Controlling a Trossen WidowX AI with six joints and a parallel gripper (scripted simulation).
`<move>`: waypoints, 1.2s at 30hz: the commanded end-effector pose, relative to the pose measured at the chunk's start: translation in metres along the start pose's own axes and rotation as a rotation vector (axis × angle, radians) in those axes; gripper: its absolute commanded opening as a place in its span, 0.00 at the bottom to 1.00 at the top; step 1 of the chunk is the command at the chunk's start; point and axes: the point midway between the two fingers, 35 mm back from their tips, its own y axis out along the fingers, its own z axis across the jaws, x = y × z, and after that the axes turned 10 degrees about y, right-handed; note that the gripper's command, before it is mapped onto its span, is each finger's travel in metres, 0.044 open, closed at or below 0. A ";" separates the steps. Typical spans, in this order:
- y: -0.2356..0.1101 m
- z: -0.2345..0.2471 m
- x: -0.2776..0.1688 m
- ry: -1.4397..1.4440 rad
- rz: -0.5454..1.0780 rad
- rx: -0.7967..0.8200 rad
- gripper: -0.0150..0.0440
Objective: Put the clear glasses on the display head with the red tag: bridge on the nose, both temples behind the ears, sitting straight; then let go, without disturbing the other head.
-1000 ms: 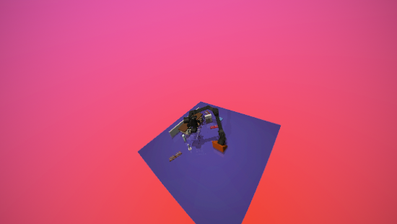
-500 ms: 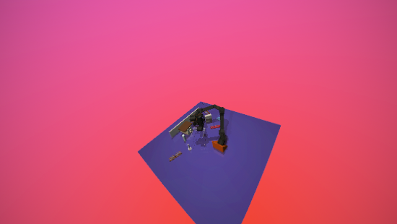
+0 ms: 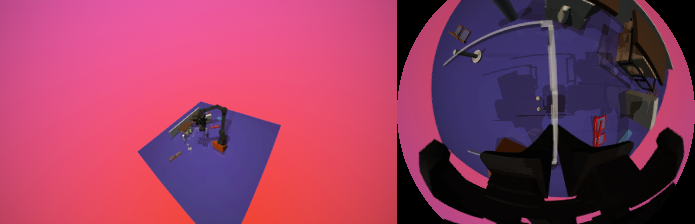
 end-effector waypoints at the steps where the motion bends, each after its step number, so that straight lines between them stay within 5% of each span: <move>1: 0.004 0.000 -0.001 -0.007 0.000 -0.004 0.25; 36: 0.033 0.000 0.003 -0.008 -0.003 -0.001 0.25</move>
